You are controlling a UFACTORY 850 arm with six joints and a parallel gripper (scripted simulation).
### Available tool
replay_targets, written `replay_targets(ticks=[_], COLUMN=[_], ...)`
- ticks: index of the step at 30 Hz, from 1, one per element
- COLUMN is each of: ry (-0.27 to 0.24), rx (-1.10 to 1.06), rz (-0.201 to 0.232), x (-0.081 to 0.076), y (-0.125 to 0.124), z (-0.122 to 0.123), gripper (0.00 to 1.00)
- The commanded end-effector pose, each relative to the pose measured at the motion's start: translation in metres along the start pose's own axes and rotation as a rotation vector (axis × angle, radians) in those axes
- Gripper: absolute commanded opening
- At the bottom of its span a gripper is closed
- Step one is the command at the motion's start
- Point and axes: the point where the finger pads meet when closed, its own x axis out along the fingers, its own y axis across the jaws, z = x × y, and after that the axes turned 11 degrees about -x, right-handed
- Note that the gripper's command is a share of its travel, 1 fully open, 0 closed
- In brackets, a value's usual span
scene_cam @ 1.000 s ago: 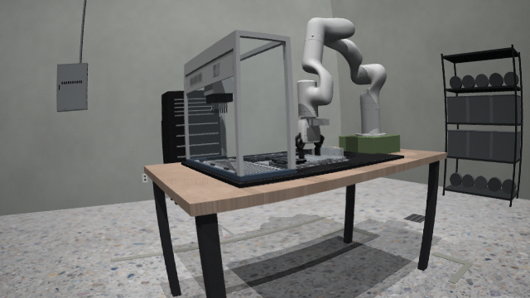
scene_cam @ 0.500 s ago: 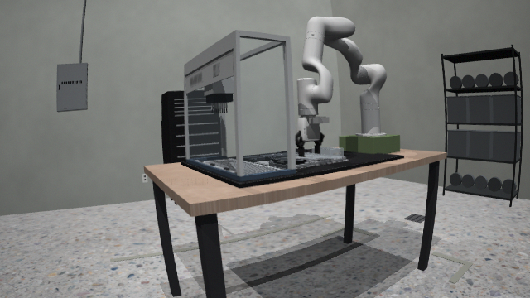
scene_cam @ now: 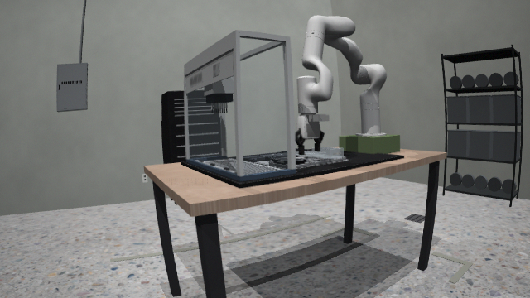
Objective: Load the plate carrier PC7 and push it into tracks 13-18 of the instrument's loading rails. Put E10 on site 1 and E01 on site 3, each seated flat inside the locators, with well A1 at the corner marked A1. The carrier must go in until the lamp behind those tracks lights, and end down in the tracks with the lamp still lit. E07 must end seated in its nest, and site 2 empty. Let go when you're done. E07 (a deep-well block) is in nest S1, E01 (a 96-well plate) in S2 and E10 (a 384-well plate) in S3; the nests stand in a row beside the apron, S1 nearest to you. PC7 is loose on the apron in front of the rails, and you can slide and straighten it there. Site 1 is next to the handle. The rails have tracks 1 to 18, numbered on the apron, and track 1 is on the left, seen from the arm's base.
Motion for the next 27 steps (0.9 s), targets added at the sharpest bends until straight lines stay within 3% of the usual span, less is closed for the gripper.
replay_targets(ticks=[1, 9, 27], ry=[0.000, 0.000, 0.000], rx=[0.000, 0.000, 0.000], rz=[0.002, 0.002, 0.002], x=[-0.003, -0.003, -0.030], y=[0.001, 0.001, 0.001], z=[0.000, 0.000, 0.000], gripper=[0.00, 0.00, 0.00])
